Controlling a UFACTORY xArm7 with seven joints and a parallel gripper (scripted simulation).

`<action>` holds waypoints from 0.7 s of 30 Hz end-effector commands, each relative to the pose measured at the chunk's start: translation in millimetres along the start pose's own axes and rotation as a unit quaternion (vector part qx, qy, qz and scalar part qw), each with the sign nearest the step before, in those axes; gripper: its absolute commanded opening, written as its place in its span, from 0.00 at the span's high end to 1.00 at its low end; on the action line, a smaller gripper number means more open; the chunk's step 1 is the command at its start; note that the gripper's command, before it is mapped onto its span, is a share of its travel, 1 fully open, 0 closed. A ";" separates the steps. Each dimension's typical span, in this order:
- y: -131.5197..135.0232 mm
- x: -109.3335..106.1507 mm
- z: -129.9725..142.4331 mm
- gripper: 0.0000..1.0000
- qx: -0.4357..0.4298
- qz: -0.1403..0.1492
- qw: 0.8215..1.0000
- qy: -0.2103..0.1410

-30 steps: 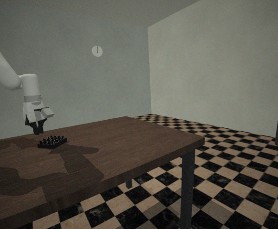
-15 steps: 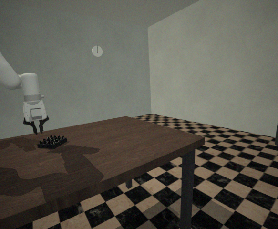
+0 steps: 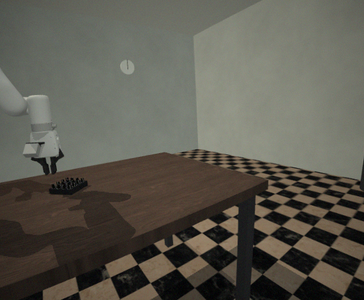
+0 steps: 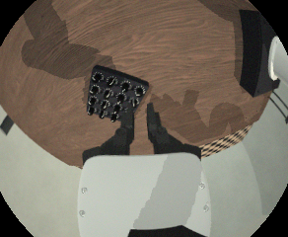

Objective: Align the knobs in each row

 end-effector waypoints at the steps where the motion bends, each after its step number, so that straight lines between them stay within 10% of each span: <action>1: -1.0 -2.2 1.2 0.81 0.078 -0.006 0.997 0.006; 21: -0.8 -4.6 1.5 0.81 0.240 -0.006 0.971 0.004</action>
Point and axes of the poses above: the point where the finger pads meet when closed, its own x axis out along the fingers, its own y axis across the jaws, z = x × y, the point moved 2 cm from there along -x, back along the fingers, and after that the axes turned 2 degrees about x, right-handed, at the moved point
